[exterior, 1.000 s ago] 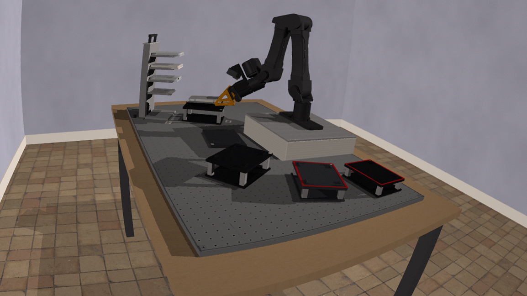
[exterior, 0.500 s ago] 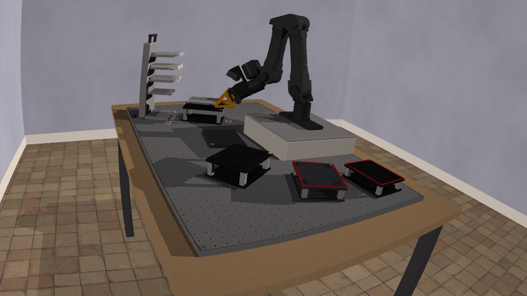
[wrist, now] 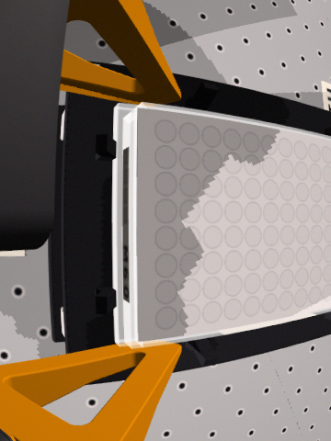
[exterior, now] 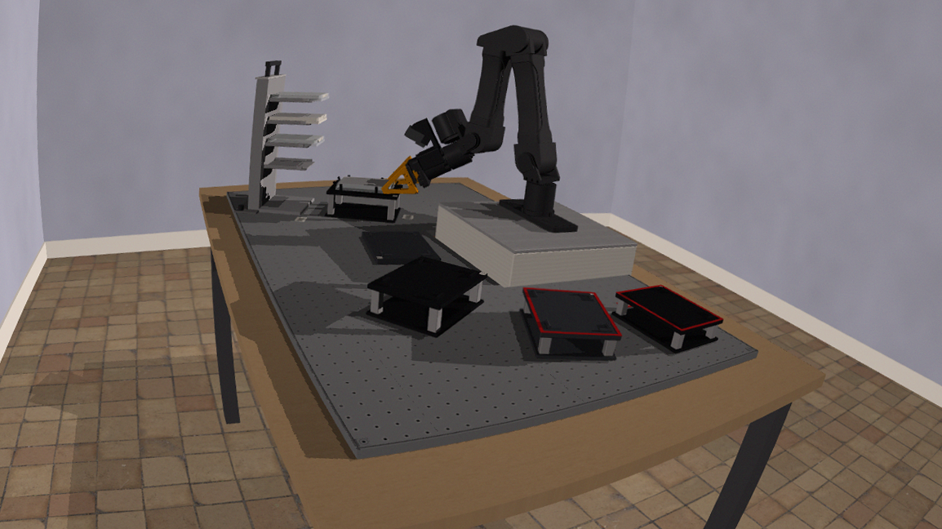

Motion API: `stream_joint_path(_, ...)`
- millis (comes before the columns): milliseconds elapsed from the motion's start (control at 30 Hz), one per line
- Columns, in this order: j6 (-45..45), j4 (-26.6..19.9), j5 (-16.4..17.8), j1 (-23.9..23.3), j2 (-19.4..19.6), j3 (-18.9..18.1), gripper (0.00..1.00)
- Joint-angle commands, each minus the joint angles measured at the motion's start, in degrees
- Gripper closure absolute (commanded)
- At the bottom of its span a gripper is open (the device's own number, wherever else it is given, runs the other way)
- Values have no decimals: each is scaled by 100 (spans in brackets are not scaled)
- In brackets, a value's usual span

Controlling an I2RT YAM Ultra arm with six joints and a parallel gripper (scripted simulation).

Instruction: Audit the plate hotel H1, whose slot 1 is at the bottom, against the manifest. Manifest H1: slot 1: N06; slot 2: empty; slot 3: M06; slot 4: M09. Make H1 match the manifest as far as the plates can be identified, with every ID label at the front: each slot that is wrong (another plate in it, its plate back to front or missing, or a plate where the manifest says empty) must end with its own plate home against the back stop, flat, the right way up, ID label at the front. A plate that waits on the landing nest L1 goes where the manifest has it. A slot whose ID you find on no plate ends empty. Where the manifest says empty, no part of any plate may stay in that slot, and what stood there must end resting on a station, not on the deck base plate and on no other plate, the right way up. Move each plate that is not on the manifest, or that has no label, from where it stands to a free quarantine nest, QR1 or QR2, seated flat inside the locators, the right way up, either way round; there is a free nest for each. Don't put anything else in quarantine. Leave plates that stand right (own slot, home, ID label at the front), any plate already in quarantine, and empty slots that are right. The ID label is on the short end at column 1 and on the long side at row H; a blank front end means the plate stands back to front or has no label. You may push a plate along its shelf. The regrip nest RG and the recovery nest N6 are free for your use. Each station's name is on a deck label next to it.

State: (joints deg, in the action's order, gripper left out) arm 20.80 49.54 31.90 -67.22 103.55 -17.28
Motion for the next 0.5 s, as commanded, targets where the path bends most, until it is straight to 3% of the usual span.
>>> stream_joint_path(0,-5,148,6,-2,69,-13,7)
stream_joint_path(333,-6,149,8,-2,69,-13,7)
stream_joint_path(367,-6,149,8,-2,69,-13,0)
stream_joint_path(467,-6,149,8,-2,69,-13,0)
